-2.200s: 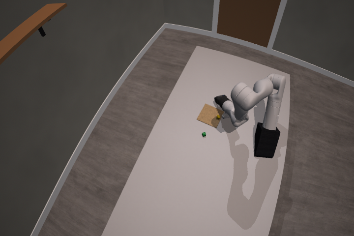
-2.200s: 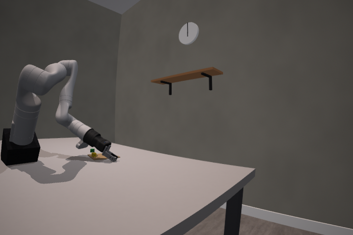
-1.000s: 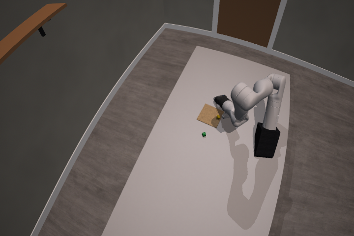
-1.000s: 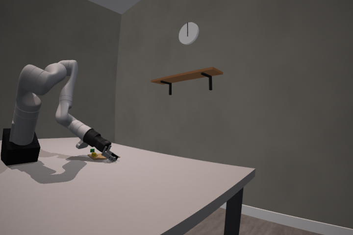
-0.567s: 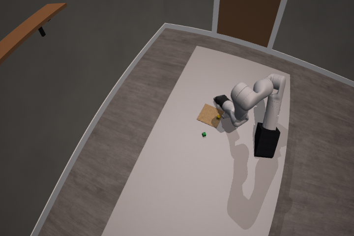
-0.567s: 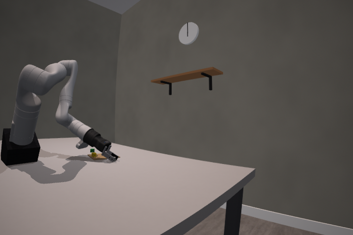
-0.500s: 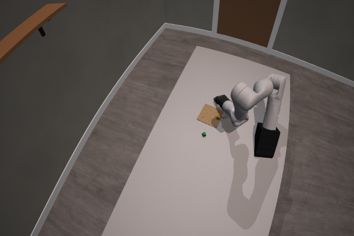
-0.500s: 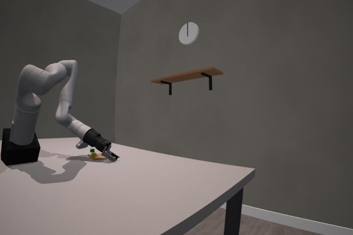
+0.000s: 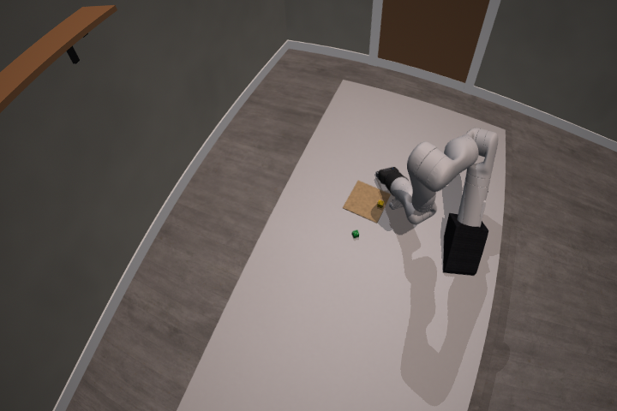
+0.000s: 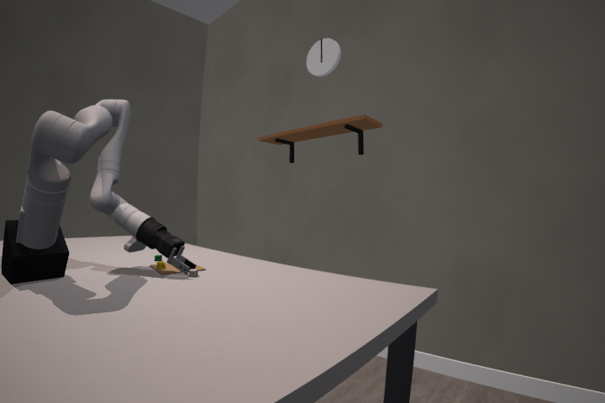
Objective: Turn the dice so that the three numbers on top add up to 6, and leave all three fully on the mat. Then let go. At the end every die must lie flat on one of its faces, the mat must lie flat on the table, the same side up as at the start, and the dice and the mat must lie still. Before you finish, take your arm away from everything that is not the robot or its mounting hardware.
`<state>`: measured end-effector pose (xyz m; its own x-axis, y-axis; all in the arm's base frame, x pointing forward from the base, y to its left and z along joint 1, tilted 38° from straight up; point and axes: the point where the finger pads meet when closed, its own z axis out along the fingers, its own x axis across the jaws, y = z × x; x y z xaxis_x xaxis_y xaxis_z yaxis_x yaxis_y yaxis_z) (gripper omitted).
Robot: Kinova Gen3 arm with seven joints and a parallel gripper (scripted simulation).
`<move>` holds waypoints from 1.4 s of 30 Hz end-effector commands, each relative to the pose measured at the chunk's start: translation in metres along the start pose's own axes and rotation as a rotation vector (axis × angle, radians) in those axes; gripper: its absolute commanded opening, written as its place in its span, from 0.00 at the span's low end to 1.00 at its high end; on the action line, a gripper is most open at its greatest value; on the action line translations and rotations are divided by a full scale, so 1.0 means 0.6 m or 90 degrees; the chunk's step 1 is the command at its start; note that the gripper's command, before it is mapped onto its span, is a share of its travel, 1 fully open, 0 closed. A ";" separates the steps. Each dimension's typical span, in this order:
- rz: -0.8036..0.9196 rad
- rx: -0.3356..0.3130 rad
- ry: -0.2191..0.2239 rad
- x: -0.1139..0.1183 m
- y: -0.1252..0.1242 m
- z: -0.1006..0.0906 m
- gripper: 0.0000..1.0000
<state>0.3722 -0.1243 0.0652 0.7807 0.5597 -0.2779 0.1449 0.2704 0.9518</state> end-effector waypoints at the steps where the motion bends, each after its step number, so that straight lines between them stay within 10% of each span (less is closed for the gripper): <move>1: 0.005 0.002 0.010 0.011 0.002 -0.022 0.70; 42: 0.005 0.002 0.010 0.009 0.090 -0.098 0.70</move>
<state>0.3479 -0.0623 0.1074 0.7733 0.5705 -0.2764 0.1429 0.2680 0.9528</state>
